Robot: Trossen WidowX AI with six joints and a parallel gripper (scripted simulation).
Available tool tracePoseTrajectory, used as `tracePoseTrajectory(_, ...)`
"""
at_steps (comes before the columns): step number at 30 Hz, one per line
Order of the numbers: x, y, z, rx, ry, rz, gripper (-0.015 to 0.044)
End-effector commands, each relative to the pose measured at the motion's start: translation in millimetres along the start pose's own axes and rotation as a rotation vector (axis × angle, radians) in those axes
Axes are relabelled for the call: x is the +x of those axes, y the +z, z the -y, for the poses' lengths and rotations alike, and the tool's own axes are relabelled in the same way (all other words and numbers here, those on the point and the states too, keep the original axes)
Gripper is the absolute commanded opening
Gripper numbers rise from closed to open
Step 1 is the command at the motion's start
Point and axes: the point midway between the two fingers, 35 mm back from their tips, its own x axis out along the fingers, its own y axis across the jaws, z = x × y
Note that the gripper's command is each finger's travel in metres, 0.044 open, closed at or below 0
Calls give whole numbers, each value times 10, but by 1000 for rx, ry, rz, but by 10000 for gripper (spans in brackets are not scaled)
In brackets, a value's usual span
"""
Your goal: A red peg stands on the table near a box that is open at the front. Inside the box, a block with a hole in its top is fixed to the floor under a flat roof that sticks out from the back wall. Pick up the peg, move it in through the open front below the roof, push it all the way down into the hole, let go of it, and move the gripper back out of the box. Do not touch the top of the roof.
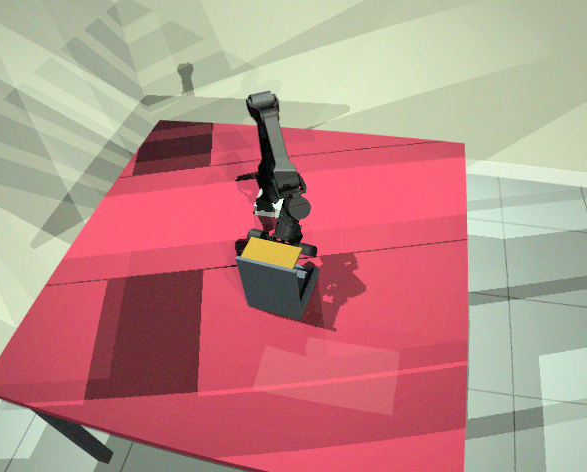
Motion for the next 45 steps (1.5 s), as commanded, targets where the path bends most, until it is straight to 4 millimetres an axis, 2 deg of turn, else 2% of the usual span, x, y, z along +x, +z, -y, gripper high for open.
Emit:
tracePoseTrajectory(1,1,1,0,0,0,0,0)
tracePoseTrajectory(9,18,20,0,1,0,-1,0)
tracePoseTrajectory(26,172,206,-4,5,1,-5,0)
tracePoseTrajectory(45,208,249,-4,5,1,-5,0)
